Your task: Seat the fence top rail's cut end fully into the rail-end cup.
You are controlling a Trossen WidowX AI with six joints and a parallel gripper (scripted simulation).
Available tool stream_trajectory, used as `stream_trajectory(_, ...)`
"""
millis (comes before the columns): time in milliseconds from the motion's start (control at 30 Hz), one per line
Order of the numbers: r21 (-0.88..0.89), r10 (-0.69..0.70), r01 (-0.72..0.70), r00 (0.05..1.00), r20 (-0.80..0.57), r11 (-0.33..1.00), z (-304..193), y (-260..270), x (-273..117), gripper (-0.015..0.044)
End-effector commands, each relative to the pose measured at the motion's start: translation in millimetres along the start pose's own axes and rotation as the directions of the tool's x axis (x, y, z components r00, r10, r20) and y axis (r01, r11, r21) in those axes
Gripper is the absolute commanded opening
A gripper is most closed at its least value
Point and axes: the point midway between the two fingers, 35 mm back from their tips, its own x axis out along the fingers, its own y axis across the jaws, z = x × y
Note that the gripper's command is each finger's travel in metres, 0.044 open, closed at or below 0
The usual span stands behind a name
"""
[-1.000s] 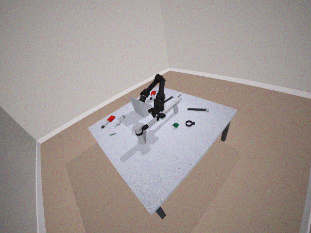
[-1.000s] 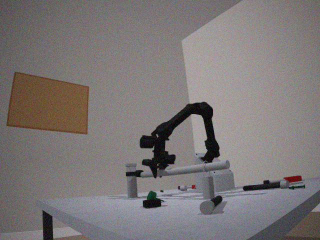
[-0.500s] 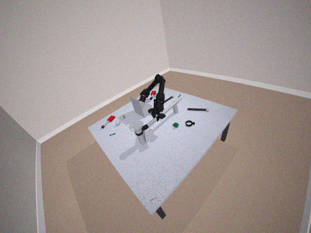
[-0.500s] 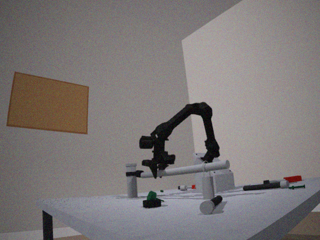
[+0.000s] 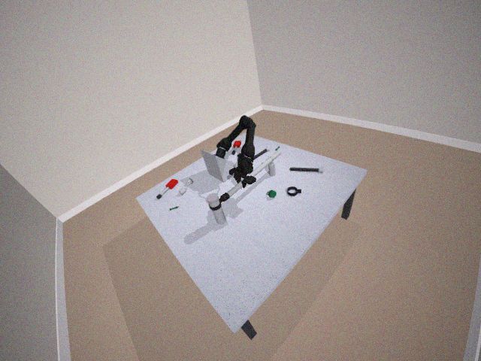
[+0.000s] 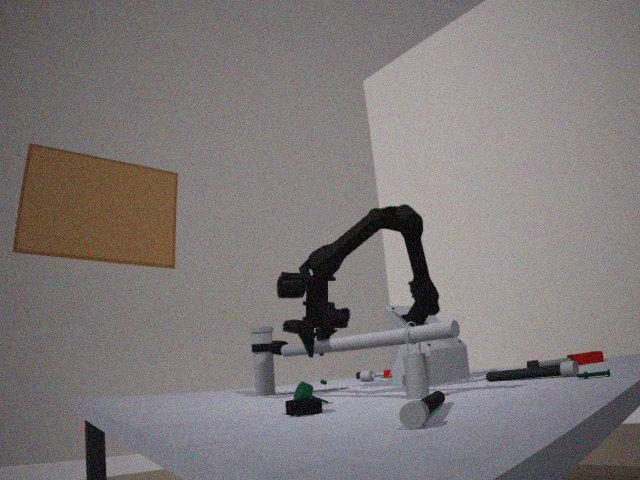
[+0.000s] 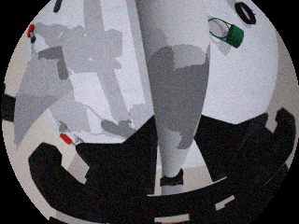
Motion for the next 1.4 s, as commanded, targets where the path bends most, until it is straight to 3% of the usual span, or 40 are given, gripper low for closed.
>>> stream_trajectory(0,0.007,-0.025,0.025,0.999,-0.035,1.0,-15.1,-5.9,-10.4,0.0)
stream_trajectory(1367,0.007,-0.025,0.025,0.999,-0.036,1.0,-27.1,-3.8,-10.9,0.0)
